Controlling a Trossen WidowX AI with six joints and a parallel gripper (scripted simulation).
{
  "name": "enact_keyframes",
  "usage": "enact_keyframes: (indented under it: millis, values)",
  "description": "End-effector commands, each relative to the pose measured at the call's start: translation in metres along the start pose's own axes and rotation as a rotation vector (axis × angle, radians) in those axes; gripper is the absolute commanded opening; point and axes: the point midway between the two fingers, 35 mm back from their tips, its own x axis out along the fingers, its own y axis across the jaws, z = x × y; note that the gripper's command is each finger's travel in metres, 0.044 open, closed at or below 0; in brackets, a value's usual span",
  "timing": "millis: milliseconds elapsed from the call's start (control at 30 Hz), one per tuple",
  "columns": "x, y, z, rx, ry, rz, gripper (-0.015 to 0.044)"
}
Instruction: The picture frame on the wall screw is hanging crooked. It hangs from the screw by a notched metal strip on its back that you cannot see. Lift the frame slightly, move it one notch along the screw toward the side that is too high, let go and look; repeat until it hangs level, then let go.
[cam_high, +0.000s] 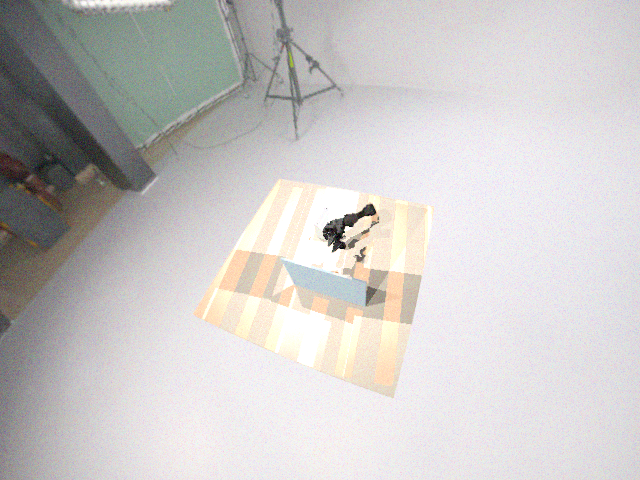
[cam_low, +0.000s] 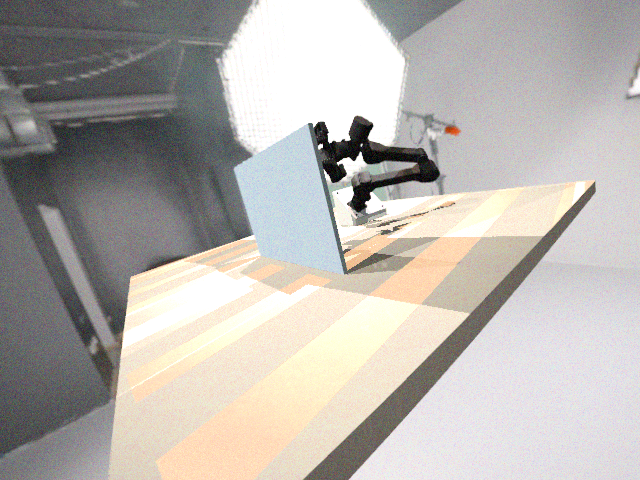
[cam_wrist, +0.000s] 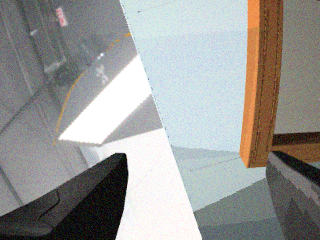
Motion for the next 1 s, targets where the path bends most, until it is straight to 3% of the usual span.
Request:
enact_keyframes:
  millis: [0,967]
  values:
    - [-0.0002,-0.0012,0.0005,0.002,0.002,-0.005,0.026]
    - [0.0002,-0.0042,0.0006,0.0,0.001,0.0,0.026]
